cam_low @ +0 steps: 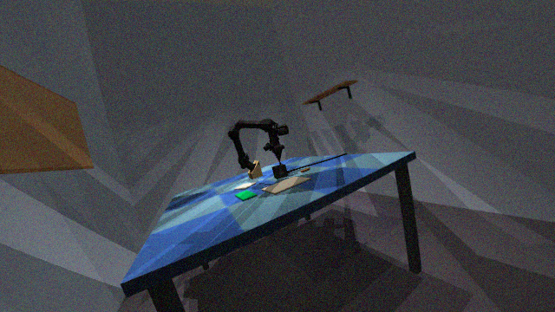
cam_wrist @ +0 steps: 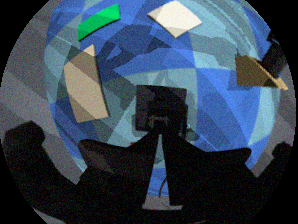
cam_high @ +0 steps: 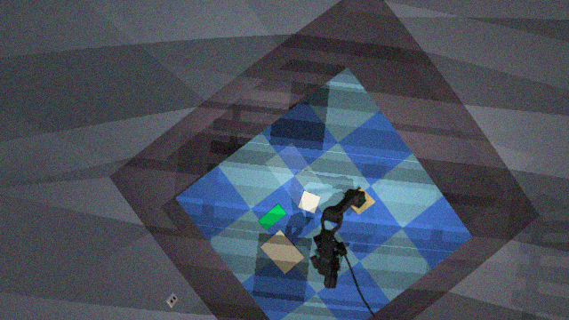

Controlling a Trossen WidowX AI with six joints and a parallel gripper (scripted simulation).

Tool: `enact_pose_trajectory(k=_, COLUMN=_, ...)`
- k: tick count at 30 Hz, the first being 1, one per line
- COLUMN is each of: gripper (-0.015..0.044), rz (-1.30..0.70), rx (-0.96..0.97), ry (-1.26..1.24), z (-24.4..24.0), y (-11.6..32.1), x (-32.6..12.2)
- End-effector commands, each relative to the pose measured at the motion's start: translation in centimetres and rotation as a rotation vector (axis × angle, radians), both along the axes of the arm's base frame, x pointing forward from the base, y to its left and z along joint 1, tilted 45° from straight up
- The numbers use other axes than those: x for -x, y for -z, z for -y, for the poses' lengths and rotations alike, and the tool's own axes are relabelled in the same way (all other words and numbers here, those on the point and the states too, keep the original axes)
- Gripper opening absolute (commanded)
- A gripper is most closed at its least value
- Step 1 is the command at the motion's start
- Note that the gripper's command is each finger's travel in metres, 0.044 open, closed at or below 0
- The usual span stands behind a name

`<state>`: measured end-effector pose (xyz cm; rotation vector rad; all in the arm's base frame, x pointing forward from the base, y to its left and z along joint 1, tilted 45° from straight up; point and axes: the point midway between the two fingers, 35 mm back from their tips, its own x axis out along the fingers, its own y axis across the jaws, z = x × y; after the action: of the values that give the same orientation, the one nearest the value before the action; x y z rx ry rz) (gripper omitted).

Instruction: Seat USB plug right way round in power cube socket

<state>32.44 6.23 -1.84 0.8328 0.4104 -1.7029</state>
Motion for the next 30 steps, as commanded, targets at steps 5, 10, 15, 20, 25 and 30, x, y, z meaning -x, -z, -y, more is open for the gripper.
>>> enact_pose_trajectory(k=5, gripper=0.0000, rz=0.000, rx=0.001, ry=-0.003, z=0.14, y=0.08, x=-0.04)
enact_pose_trajectory(k=10, gripper=0.0000, rz=0.000, rx=0.001, ry=-0.003, z=0.18, y=0.12, x=-0.04)
enact_pose_trajectory(k=15, gripper=0.0000, rz=0.000, rx=0.002, ry=-0.003, z=0.23, y=0.17, x=-0.03)
enact_pose_trajectory(k=20, gripper=0.0000, rz=0.000, rx=0.002, ry=-0.003, z=0.27, y=0.21, x=-0.02)
enact_pose_trajectory(k=25, gripper=0.0000, rz=0.000, rx=0.002, ry=-0.003, z=0.31, y=0.25, x=-0.02)
enact_pose_trajectory(k=30, gripper=0.0000, rz=0.000, rx=0.002, ry=-0.003, z=0.35, y=0.29, x=-0.01)
